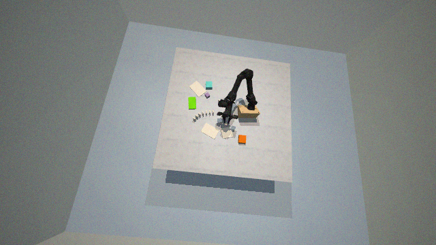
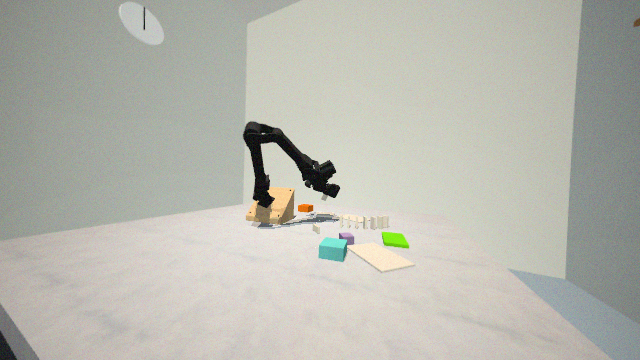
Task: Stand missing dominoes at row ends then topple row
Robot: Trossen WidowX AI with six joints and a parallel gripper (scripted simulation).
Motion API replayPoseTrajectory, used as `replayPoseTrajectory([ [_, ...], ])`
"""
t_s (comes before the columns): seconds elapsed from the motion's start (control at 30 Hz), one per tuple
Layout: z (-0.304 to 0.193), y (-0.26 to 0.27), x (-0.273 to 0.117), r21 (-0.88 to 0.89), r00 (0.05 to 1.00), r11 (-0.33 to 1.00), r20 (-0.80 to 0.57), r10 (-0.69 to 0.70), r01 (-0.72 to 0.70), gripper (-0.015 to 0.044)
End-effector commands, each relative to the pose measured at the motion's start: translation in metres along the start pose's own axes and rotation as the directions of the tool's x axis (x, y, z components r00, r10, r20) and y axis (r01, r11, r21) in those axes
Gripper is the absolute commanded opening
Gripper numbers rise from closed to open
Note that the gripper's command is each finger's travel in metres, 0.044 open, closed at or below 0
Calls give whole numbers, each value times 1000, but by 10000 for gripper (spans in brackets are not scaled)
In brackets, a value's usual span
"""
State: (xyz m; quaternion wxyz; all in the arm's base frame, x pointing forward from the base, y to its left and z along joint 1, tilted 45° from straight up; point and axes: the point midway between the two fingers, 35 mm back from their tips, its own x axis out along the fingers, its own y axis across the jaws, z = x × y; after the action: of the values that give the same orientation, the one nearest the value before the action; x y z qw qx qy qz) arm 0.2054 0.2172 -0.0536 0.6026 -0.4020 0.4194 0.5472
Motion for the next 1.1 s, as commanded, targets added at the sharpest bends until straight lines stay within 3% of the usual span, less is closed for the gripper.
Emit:
replayPoseTrajectory([
  [0.0, -2, 2, -4, -25, 998, 1000, 62, -6, 7, 107],
  [0.7, -8, 9, -39, -171, 903, 965, 415, -110, 196, 107],
  [1.07, -8, 9, -40, -176, 898, 963, 425, -113, 205, 107],
])
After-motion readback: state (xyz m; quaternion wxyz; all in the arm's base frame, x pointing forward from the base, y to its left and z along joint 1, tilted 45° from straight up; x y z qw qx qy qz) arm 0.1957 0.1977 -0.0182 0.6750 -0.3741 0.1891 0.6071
